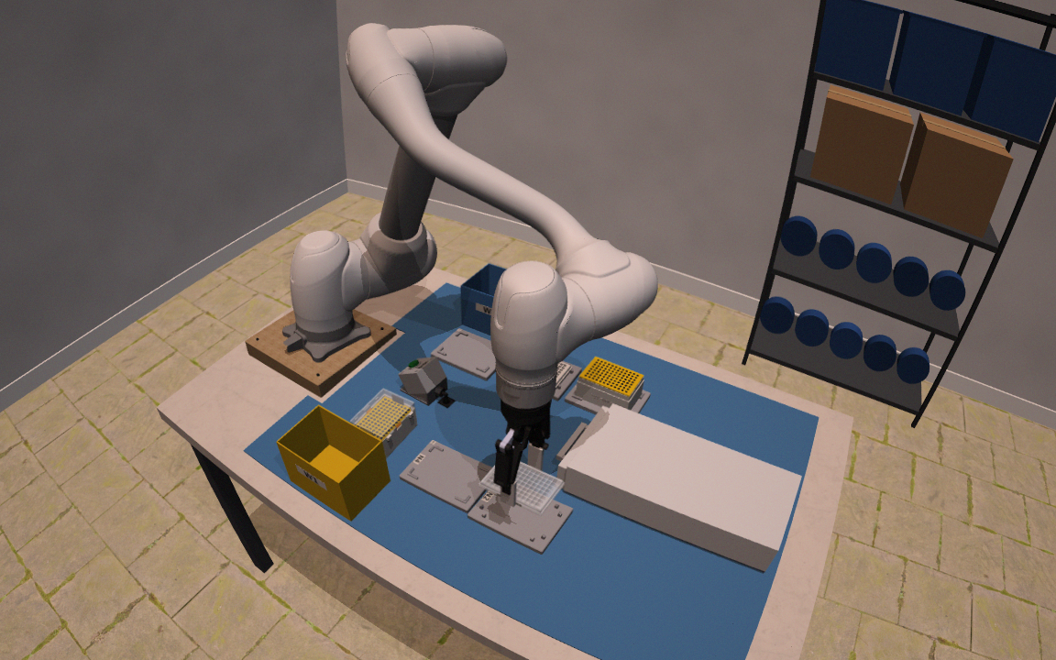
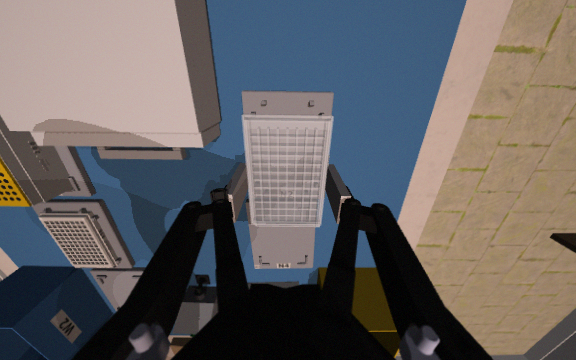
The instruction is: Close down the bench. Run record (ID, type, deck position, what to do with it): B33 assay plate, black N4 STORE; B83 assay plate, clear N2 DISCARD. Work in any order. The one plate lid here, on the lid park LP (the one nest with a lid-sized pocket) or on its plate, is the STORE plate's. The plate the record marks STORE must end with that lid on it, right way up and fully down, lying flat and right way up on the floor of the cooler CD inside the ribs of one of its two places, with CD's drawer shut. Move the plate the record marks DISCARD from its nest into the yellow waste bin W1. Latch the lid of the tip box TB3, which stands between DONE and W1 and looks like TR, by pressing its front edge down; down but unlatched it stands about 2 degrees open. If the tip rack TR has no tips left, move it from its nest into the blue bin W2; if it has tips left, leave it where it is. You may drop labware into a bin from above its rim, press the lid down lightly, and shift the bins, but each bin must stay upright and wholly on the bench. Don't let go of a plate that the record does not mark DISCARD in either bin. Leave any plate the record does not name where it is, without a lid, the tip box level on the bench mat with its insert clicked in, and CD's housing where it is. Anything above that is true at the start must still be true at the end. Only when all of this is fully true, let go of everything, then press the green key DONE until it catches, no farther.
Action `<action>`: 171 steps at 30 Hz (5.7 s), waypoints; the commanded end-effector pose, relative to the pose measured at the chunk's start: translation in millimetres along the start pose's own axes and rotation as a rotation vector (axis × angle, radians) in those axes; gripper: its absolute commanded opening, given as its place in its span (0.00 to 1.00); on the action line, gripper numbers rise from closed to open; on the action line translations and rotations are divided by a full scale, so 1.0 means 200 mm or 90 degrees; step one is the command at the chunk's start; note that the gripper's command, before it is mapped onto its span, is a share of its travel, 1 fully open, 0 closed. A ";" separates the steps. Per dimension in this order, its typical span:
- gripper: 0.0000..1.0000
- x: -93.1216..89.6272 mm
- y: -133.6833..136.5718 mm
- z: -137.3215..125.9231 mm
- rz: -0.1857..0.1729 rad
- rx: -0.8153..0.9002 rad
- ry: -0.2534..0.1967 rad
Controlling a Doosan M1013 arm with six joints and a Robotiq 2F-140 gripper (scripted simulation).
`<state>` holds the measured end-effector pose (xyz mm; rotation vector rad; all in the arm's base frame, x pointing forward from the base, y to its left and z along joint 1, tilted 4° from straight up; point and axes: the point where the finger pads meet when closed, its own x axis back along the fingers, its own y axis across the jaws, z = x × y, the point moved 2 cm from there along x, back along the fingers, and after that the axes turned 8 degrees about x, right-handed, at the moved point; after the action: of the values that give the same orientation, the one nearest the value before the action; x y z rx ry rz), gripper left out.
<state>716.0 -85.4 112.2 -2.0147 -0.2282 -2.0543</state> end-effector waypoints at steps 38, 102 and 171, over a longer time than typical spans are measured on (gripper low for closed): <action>0.00 0.23 0.00 0.00 0.000 0.000 0.000; 0.00 0.23 0.16 -0.66 0.000 0.008 0.000; 0.00 0.23 0.35 -1.45 0.000 0.008 0.000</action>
<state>463.8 -234.4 144.8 -2.0078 -0.2403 -2.0478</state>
